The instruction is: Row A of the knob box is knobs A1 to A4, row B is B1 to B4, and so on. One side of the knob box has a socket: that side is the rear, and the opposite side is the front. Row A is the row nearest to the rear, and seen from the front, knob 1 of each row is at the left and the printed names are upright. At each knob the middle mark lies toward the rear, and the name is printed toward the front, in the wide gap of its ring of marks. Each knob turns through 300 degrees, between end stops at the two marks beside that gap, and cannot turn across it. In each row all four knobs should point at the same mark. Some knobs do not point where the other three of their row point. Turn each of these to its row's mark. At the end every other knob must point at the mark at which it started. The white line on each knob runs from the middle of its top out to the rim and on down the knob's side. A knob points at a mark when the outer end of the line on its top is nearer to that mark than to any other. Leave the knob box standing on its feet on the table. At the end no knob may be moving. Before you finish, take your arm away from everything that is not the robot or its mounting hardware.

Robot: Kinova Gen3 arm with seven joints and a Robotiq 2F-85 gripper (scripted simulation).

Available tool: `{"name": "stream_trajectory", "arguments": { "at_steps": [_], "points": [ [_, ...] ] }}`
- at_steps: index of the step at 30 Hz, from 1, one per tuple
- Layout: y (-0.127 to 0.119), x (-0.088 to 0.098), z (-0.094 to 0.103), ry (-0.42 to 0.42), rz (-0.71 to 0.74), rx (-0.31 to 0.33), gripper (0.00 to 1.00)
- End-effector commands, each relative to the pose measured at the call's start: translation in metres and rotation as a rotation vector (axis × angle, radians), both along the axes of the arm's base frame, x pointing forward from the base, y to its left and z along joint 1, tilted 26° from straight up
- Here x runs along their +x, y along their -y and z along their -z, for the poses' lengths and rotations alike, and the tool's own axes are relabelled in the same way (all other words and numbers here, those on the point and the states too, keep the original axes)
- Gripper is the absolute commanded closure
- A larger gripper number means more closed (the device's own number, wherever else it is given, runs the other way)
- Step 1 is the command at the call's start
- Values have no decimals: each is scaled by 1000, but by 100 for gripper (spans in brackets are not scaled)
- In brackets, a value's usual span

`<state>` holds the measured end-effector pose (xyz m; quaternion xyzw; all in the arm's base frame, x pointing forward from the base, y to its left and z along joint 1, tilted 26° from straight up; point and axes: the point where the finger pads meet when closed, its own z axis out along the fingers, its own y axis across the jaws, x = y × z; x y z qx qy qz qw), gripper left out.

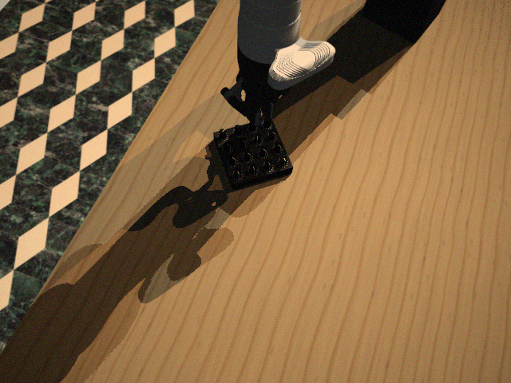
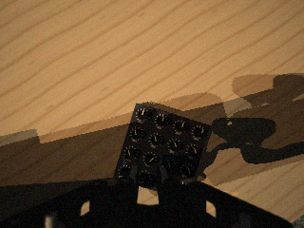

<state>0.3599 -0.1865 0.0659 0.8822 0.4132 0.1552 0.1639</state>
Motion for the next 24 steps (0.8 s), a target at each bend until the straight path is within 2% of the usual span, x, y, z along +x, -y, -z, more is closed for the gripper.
{"name": "stream_trajectory", "arguments": {
  "at_steps": [1, 24],
  "points": [
    [0, 2, 1, 5, 9, 4, 81],
    [4, 14, 23, 5, 9, 3, 81]
  ]
}}
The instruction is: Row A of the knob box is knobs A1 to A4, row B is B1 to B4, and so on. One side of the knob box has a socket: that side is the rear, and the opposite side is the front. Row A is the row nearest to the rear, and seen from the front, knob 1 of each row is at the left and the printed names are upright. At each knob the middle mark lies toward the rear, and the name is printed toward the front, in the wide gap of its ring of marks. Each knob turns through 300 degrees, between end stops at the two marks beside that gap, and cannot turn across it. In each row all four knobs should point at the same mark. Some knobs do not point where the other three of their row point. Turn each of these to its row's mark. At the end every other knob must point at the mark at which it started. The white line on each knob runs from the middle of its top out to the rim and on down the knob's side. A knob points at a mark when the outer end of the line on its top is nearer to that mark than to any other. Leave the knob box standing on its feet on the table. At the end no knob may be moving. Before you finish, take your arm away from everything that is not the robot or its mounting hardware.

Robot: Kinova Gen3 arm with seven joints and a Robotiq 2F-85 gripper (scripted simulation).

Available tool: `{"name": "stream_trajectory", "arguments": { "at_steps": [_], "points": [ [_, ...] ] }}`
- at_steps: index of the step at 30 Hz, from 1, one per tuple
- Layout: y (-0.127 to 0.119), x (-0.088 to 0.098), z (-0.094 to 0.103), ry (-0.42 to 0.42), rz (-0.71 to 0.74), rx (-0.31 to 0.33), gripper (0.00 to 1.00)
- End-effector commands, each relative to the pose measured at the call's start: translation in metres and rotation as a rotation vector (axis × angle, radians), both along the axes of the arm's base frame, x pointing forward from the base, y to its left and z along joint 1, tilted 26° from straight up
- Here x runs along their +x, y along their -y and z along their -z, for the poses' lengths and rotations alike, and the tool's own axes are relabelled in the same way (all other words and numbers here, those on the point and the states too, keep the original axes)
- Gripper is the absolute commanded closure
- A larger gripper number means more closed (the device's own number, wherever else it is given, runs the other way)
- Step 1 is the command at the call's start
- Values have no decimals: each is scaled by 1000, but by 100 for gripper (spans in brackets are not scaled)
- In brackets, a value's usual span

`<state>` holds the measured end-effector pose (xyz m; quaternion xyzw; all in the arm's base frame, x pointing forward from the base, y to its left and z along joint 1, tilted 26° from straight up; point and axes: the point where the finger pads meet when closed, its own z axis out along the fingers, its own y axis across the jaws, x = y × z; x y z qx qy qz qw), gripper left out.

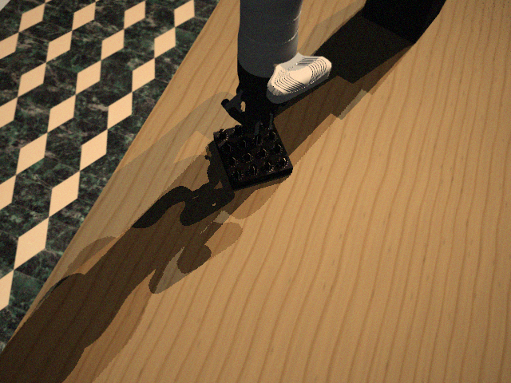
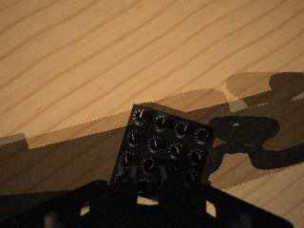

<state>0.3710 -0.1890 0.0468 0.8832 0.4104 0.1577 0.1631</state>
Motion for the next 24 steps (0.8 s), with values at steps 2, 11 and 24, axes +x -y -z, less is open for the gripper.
{"name": "stream_trajectory", "arguments": {
  "at_steps": [2, 11, 24],
  "points": [
    [2, 4, 6, 1, 4, -2, 81],
    [4, 7, 12, 1, 4, -2, 81],
    [4, 8, 15, 1, 4, -2, 81]
  ]
}}
